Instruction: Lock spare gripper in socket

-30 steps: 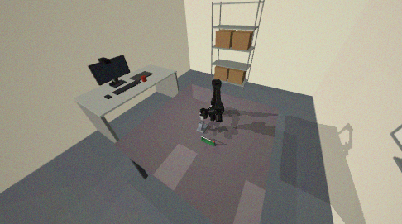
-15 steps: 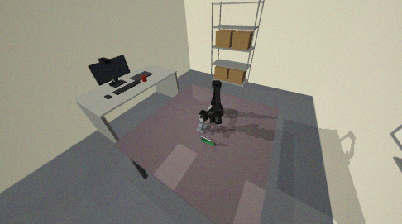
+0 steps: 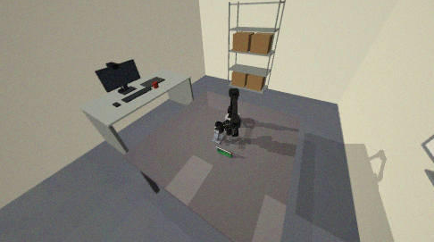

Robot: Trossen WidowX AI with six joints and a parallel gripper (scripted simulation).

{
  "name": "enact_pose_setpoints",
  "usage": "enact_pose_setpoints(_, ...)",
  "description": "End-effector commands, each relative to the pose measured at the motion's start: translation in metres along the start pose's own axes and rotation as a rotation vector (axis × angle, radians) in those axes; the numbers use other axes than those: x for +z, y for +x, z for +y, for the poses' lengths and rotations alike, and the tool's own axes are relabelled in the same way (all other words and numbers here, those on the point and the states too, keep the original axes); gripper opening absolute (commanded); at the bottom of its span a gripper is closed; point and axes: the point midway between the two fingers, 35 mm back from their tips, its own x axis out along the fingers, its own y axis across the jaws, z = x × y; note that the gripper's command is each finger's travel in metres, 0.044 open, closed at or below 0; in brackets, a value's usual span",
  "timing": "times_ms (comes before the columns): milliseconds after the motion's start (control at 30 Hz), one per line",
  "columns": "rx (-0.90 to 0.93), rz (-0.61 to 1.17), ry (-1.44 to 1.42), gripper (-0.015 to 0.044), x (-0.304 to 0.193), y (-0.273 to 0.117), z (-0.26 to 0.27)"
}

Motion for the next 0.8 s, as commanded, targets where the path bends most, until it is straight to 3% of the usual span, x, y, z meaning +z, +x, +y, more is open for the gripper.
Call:
enact_pose_setpoints(0,-0.01,0.007,-0.004,0.0,0.003,0.003,-0.001)
enact_pose_setpoints(767,-0.005,0.008,-0.006,0.0,0.017,0.012,0.0)
